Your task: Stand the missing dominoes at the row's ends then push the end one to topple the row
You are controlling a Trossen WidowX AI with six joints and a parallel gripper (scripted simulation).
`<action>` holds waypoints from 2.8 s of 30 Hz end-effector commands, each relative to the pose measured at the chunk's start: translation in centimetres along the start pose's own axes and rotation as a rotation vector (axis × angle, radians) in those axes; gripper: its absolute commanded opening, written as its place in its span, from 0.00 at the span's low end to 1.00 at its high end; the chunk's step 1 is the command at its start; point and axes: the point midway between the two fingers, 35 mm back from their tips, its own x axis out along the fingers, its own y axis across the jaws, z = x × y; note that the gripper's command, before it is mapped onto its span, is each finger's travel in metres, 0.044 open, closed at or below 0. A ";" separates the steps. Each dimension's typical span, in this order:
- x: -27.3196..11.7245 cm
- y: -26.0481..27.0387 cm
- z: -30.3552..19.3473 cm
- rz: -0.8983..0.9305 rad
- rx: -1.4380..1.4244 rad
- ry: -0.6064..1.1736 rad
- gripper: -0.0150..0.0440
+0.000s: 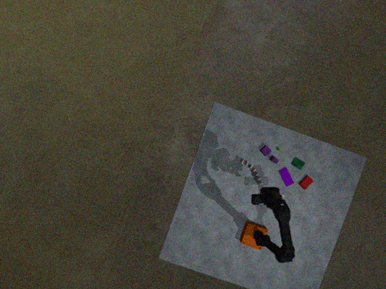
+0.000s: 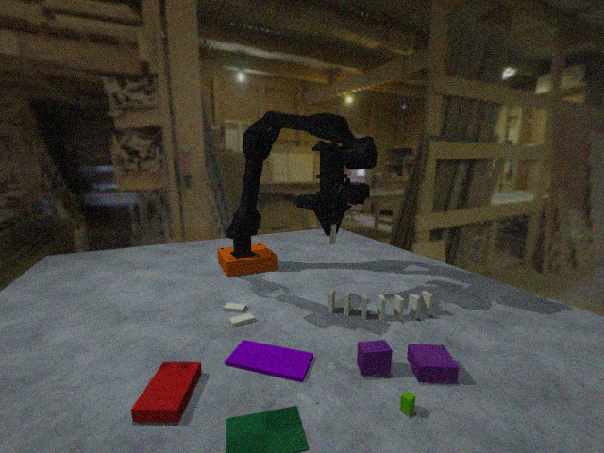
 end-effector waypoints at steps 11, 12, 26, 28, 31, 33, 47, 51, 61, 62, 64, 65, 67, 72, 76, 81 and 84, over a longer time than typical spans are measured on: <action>0.6 -6.7 1.3 0.001 -0.399 0.022 0.44; 0.6 -6.7 1.3 0.001 -0.399 0.022 0.44; 5.3 -6.8 1.9 0.001 -0.399 0.021 0.44; 6.3 -6.8 1.9 0.001 -0.399 0.021 0.44; 7.8 -6.8 1.9 0.001 -0.399 0.021 0.44; 8.8 -6.8 1.9 0.001 -0.399 0.021 0.44; 13.8 -6.8 1.0 0.001 -0.399 0.022 0.44; 13.8 -6.8 1.0 0.001 -0.399 0.022 0.44; 13.8 -6.8 1.0 0.001 -0.399 0.022 0.57; 13.8 -6.8 1.0 0.001 -0.399 0.022 0.61; 13.8 -6.8 1.0 0.001 -0.399 0.022 0.70; 13.8 -6.8 1.0 0.001 -0.399 0.022 0.75; 13.8 -6.8 1.0 0.001 -0.399 0.022 0.84; 13.8 -6.8 1.0 0.001 -0.399 0.022 1.00; 11.4 -6.8 1.5 0.000 -0.398 0.021 1.00; 3.1 -6.8 1.7 -0.003 -0.395 0.020 1.00; 0.6 -6.8 1.3 -0.003 -0.394 0.021 1.00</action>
